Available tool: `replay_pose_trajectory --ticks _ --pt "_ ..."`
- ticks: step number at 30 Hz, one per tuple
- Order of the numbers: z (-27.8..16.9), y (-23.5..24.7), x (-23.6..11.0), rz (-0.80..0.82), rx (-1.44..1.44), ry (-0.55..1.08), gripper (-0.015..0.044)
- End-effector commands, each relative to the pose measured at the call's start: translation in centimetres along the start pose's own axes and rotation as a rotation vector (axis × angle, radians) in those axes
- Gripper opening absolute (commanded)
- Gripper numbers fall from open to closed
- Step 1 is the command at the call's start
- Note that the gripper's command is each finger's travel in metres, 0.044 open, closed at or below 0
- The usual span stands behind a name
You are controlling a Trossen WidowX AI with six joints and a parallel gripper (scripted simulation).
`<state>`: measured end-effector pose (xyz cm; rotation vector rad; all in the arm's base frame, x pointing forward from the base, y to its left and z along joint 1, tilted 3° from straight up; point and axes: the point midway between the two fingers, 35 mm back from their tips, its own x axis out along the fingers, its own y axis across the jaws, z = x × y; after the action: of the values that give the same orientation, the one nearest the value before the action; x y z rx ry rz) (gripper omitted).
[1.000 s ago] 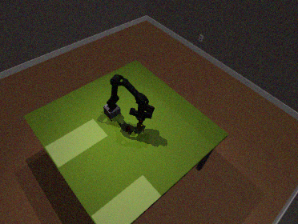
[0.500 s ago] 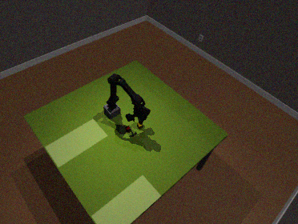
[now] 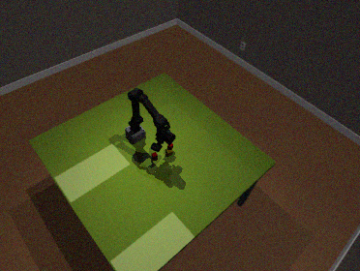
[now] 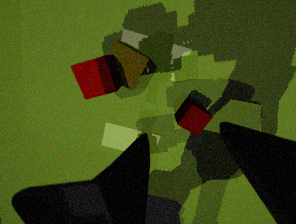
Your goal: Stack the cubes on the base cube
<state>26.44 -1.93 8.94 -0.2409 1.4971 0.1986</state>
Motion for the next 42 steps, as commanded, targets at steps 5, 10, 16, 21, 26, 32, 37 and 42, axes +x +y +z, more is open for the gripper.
replay_pose_trajectory --ticks 5,10,16,21,26,32,37,42 --pt "-1.3 -1.1 -0.7 -0.002 -0.334 -0.01 0.0265" --pt "-2.2 -1.9 -1.0 -0.005 -0.564 -0.01 0.0265" --pt "-3.3 -2.7 -1.3 -0.008 -0.832 -0.008 0.0265" --pt "-3.4 -2.8 -1.3 -0.009 -0.862 -0.008 0.0265" --pt "-3.2 -2.9 1.8 -0.009 -0.862 -0.008 0.0265" --pt "-3.3 -2.8 4.9 -0.008 -0.862 -0.008 0.0265" --pt "-3.3 -2.8 6.3 -0.008 -0.862 -0.008 0.0265" --pt "-3.3 -2.8 6.7 -0.008 -0.862 -0.008 0.0265"
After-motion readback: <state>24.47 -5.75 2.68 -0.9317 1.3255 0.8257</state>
